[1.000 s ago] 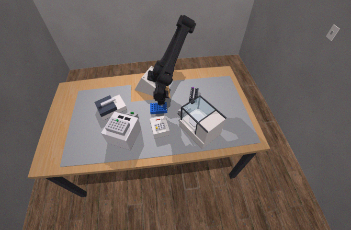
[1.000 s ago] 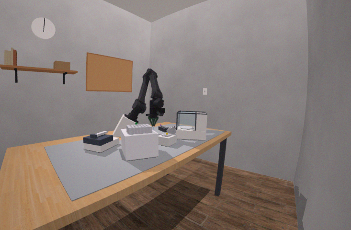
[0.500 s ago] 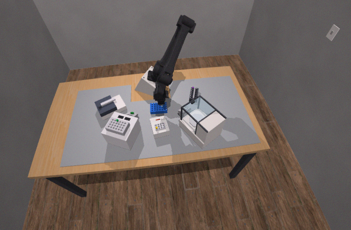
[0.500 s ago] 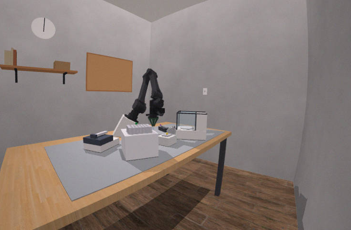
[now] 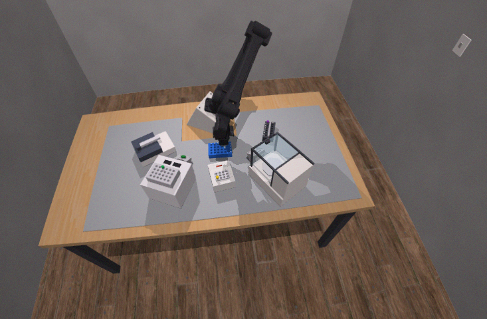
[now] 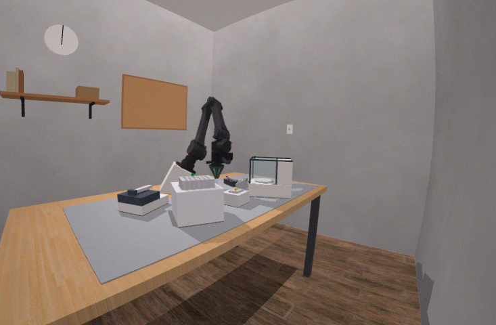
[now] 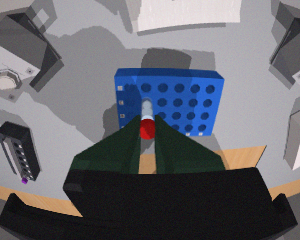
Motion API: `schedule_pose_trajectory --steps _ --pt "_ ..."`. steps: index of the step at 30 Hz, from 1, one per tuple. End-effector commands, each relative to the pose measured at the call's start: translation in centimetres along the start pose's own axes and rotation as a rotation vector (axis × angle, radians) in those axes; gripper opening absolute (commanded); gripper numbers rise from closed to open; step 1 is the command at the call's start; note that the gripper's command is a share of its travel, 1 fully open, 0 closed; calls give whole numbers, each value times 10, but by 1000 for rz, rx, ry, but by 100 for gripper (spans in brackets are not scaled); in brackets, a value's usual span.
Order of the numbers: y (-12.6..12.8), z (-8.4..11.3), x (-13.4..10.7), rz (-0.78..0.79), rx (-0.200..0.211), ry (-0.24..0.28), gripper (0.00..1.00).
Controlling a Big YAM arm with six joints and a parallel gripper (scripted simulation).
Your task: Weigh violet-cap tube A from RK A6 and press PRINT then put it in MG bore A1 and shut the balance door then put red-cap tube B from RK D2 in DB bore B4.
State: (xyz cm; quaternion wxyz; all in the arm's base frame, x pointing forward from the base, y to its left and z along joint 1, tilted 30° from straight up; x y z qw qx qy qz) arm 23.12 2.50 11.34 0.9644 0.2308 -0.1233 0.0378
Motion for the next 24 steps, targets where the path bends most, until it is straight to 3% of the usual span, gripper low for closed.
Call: schedule_pose_trajectory --steps 1,9,10,12,24 --pt "1 2 2 7 4 9 9" --pt "1 2 2 7 4 9 9" --pt "-1 5 -3 0 -3 -7 9" --pt "2 19 15 20 -8 -44 9" --pt "1 38 17 23 -10 -48 9"
Point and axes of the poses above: the point where the finger pads meet when closed, its own z axis back along the fingers, its own y axis across the jaws, x = y × z, the point moved 6 cm from there along z, back along the fingers
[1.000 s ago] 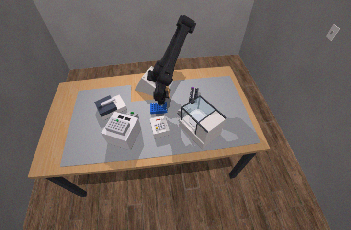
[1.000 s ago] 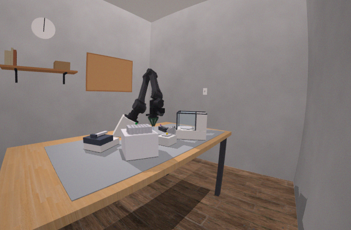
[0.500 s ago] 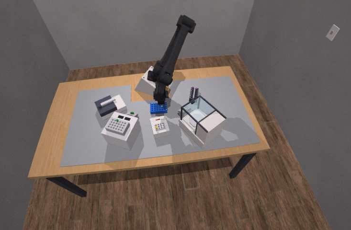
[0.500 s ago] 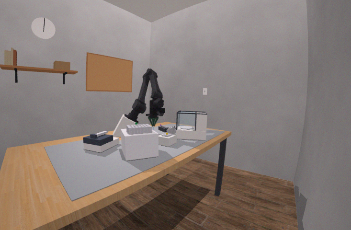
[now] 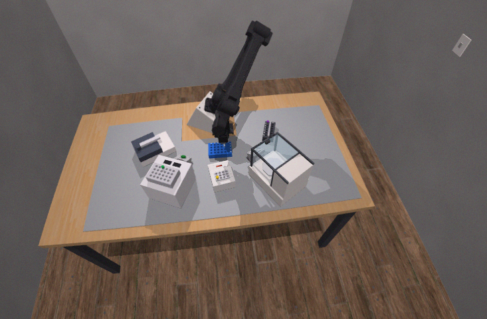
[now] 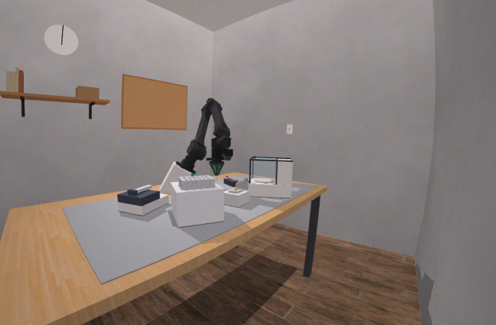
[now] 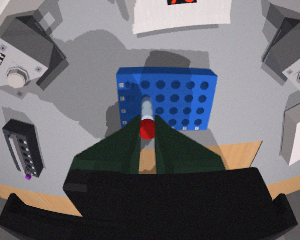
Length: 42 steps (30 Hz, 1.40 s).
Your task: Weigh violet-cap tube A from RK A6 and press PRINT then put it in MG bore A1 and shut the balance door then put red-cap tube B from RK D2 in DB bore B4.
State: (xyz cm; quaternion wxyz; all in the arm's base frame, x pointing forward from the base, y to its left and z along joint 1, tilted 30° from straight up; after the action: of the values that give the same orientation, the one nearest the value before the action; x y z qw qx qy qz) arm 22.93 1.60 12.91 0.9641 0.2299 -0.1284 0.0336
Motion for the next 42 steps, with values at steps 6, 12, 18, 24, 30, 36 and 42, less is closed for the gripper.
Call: schedule_pose_trajectory --steps 6,12,18,24,30,36,42 --pt "2 30 16 29 -8 -37 9" --pt "1 19 1 16 2 6 9" --pt "1 19 1 16 2 6 9" --pt "1 19 1 14 2 6 9" --pt "1 19 1 14 2 6 9" --pt "1 19 1 14 2 6 9" --pt "1 19 1 14 2 6 9"
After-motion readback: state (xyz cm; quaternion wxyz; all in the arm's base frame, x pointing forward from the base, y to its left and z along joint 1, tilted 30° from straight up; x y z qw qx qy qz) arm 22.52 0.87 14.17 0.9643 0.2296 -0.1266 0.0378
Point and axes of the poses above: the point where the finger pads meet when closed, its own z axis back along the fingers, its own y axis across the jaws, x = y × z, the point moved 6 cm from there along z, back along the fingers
